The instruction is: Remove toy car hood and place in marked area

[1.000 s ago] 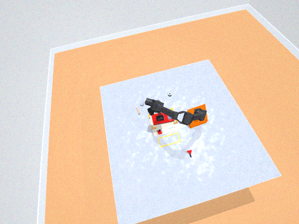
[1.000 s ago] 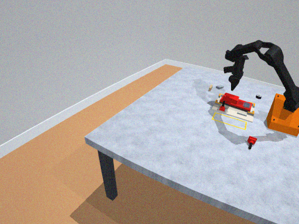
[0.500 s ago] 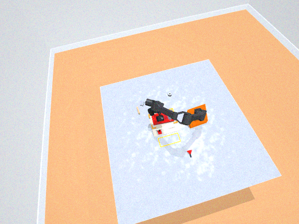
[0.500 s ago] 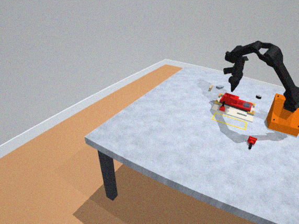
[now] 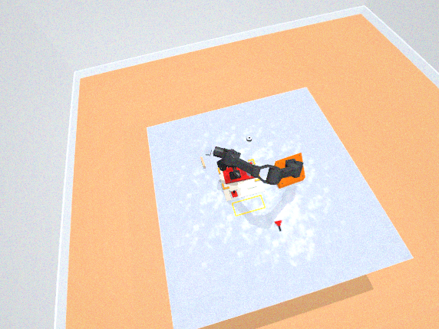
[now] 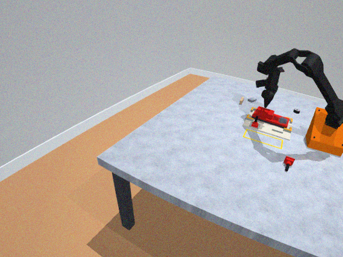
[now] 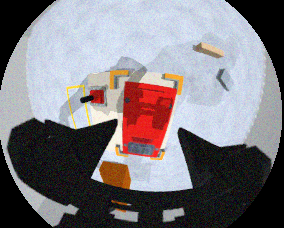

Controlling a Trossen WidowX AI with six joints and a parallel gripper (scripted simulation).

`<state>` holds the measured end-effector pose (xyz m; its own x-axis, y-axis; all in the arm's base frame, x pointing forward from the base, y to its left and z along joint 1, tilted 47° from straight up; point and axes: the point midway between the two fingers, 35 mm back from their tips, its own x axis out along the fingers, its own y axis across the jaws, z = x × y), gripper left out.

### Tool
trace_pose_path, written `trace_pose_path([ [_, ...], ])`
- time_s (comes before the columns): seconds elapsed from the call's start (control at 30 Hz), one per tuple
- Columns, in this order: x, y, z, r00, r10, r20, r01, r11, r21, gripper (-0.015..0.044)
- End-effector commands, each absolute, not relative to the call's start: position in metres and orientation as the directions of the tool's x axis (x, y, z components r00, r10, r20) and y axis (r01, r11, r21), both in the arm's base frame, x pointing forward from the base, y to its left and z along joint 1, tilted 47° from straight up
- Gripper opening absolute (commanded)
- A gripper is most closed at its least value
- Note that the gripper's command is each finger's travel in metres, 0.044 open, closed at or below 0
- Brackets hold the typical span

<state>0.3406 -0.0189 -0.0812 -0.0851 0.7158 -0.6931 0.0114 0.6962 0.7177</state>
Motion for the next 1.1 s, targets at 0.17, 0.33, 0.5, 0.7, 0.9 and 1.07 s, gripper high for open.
trace_pose_path([
  [0.17,0.339,-0.012,-0.087,-0.087,0.719,-0.690,0.019,0.694,0.720,0.0440],
  [0.33,0.339,-0.008,-0.090,-0.087,0.719,-0.690,0.019,0.693,0.720,0.0440],
  [0.5,0.338,-0.005,-0.093,-0.087,0.719,-0.689,0.019,0.693,0.721,0.0440],
  [0.7,0.337,-0.001,-0.097,-0.087,0.720,-0.689,0.019,0.693,0.721,0.0440],
  [0.9,0.336,0.003,-0.101,-0.087,0.720,-0.689,0.019,0.692,0.721,0.0440],
  [1.07,0.336,0.005,-0.103,-0.087,0.720,-0.688,0.019,0.692,0.722,0.0440],
])
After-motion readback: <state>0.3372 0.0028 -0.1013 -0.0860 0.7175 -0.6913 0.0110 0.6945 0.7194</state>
